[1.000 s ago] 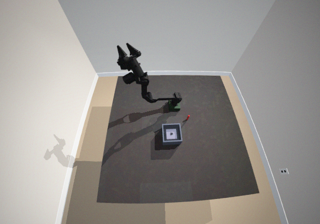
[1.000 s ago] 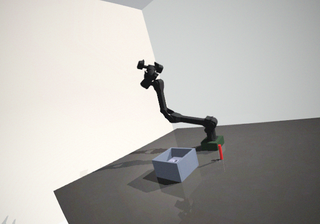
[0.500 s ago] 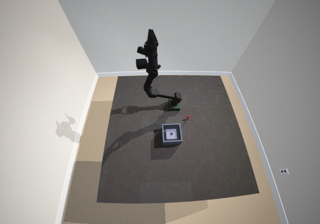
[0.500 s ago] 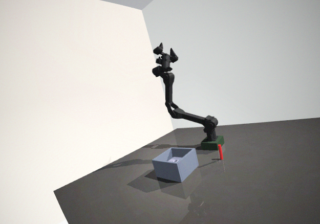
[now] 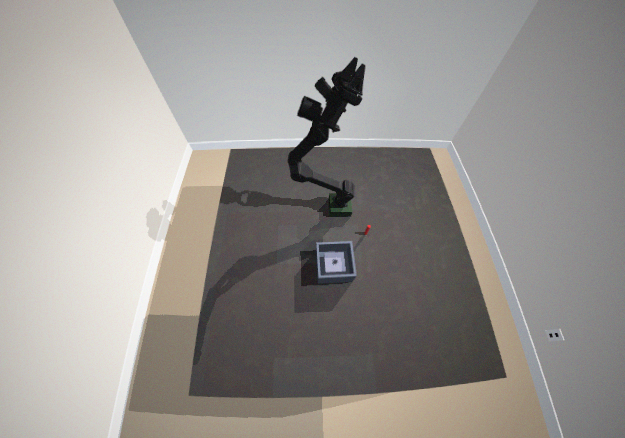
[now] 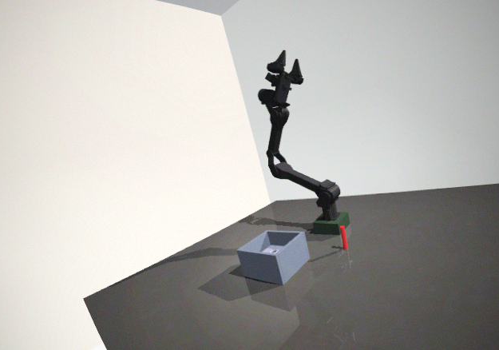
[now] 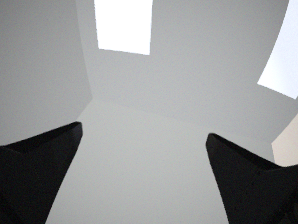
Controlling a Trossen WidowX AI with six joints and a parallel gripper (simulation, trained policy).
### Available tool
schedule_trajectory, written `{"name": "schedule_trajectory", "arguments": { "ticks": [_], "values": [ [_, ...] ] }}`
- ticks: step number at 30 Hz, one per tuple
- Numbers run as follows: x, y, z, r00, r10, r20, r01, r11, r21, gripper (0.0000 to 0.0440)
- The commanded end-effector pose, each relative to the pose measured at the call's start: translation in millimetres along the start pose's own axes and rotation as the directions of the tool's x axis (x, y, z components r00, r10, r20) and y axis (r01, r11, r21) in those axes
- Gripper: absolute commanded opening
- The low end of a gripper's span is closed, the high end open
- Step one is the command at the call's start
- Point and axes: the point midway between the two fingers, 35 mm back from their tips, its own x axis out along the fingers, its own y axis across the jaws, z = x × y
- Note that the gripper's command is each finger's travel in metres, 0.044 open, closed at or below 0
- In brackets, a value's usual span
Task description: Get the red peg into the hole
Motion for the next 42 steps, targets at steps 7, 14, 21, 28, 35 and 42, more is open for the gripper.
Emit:
{"name": "schedule_trajectory", "arguments": {
  "ticks": [7,14,21,28,35,42],
  "values": [
    [3.7,-22.6,-100.1,0.949,-0.157,-0.274,0.179,0.982,0.057,0.044],
    [-12.1,-43.6,-170.6,0.847,-0.27,-0.458,0.329,0.943,0.052,0.044],
    [-41.7,-65.6,-235.6,0.698,-0.369,-0.614,0.479,0.878,0.016,0.044],
    [-83.4,-87.6,-289.2,0.508,-0.456,-0.731,0.615,0.786,-0.063,0.044],
    [-134.1,-106.0,-332.7,0.292,-0.512,-0.808,0.725,0.669,-0.162,0.044],
    [-190.1,-118.6,-365.2,0.064,-0.531,-0.845,0.804,0.529,-0.272,0.044]
  ]
}}
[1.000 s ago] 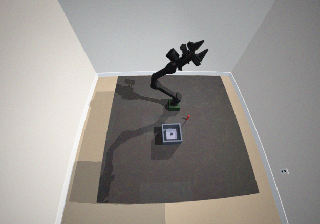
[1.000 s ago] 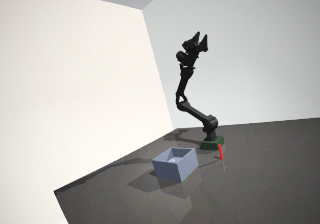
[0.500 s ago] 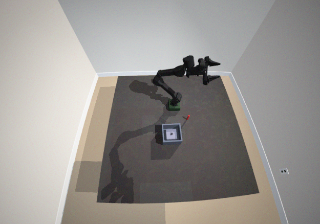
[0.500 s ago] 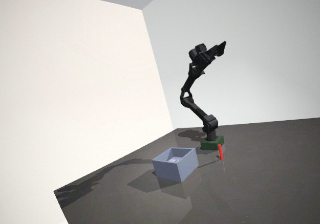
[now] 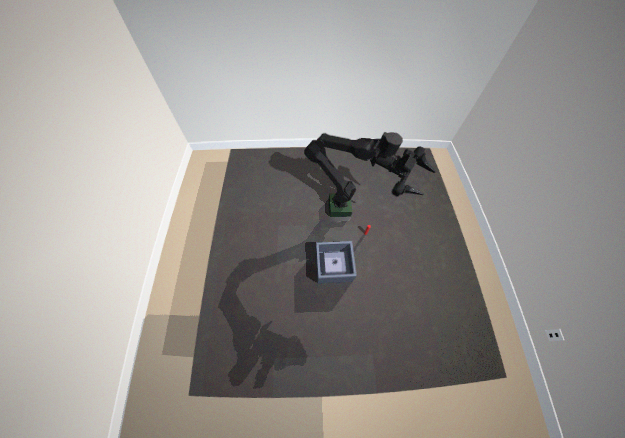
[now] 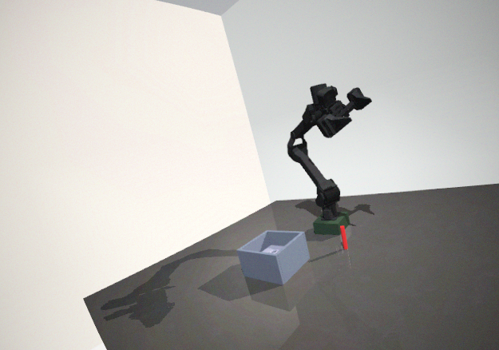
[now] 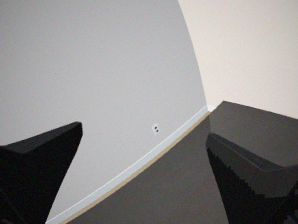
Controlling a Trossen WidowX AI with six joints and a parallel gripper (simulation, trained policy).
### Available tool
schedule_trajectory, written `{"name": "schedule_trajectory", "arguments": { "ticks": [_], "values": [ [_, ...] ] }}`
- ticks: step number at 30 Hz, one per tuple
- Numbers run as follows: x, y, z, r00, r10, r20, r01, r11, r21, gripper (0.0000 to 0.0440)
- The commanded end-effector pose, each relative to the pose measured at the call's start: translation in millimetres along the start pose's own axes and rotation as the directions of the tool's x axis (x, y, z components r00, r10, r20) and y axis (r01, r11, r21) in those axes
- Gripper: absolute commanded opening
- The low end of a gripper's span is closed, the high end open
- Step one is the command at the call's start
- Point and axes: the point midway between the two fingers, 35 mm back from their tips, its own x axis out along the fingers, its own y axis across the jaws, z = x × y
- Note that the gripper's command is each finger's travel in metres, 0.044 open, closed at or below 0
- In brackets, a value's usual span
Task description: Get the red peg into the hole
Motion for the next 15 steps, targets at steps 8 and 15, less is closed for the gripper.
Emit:
{"name": "schedule_trajectory", "arguments": {
  "ticks": [8,15],
  "values": [
    [21.4,-64.8,-63.9,0.942,-0.252,-0.222,0.28,0.955,0.102,0.044],
    [20.4,-103.3,-104.3,0.846,-0.387,-0.368,0.464,0.873,0.149,0.044]
  ]
}}
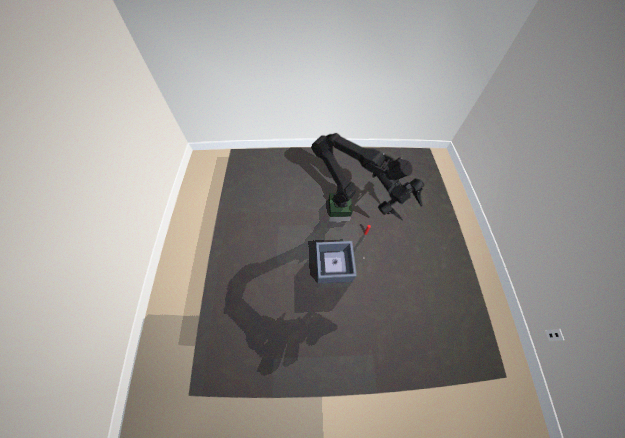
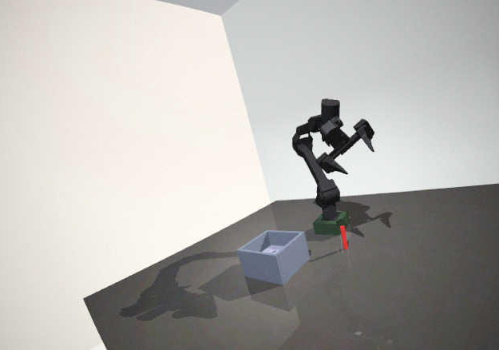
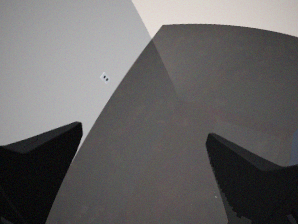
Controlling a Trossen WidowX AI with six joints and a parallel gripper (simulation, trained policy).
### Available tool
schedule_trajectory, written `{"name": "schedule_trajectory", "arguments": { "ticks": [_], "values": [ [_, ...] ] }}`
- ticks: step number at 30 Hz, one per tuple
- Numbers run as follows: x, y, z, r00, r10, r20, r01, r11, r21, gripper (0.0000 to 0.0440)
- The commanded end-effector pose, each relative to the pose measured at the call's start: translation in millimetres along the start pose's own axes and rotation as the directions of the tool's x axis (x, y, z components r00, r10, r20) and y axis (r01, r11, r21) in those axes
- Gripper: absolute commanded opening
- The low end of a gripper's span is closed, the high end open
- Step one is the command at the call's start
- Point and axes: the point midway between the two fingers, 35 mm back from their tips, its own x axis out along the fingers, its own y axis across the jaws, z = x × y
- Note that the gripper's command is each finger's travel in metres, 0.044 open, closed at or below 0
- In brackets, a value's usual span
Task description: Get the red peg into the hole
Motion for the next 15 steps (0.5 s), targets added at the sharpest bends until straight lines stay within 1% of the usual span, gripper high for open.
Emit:
{"name": "schedule_trajectory", "arguments": {
  "ticks": [1,8,15],
  "values": [
    [10.8,-20.9,-14.9,0.994,-0.09,-0.064,0.094,0.994,0.052,0.044],
    [22.5,-58.9,-44.1,0.949,-0.248,-0.197,0.279,0.949,0.149,0.044],
    [25.1,-92.3,-72.1,0.865,-0.38,-0.327,0.463,0.856,0.23,0.044]
  ]
}}
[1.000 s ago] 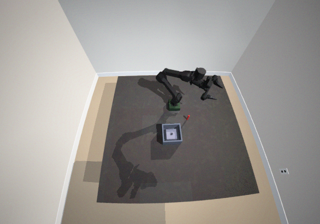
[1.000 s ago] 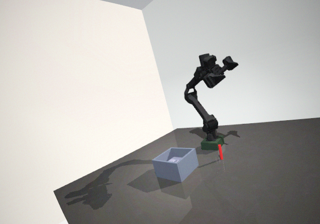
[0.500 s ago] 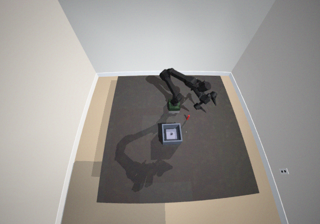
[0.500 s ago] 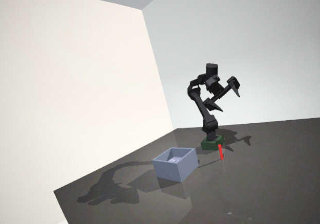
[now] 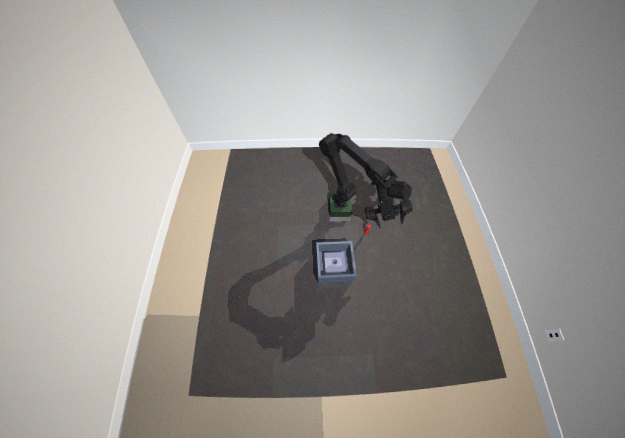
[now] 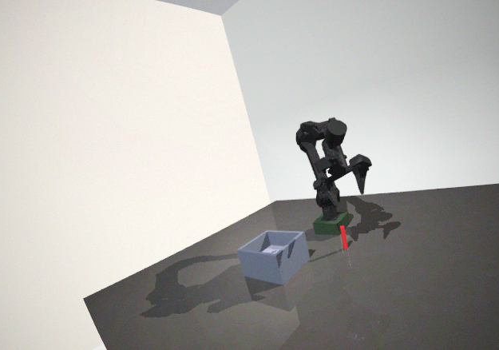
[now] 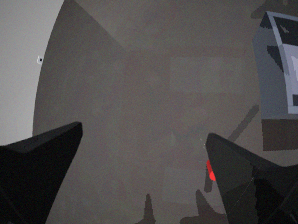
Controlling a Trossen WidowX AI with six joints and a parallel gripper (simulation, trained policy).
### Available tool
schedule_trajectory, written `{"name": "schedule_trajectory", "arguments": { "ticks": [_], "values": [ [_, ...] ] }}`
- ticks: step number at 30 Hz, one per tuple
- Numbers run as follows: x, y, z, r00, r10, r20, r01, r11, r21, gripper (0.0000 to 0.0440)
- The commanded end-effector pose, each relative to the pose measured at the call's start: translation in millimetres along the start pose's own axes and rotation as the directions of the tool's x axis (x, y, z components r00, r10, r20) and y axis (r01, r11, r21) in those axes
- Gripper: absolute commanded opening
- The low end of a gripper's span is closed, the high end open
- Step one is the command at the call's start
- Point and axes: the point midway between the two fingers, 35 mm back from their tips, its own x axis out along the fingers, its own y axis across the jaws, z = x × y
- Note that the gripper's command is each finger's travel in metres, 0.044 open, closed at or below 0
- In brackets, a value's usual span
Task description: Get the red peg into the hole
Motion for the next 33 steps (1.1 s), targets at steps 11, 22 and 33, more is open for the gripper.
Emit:
{"name": "schedule_trajectory", "arguments": {
  "ticks": [11,22,33],
  "values": [
    [31.3,-61.2,-33.6,0.931,-0.305,-0.201,0.35,0.903,0.248,0.044],
    [62.3,-90.5,-58.7,0.866,-0.407,-0.29,0.496,0.768,0.405,0.044],
    [94.9,-106.3,-80.7,0.864,-0.401,-0.305,0.504,0.693,0.517,0.0415]
  ]
}}
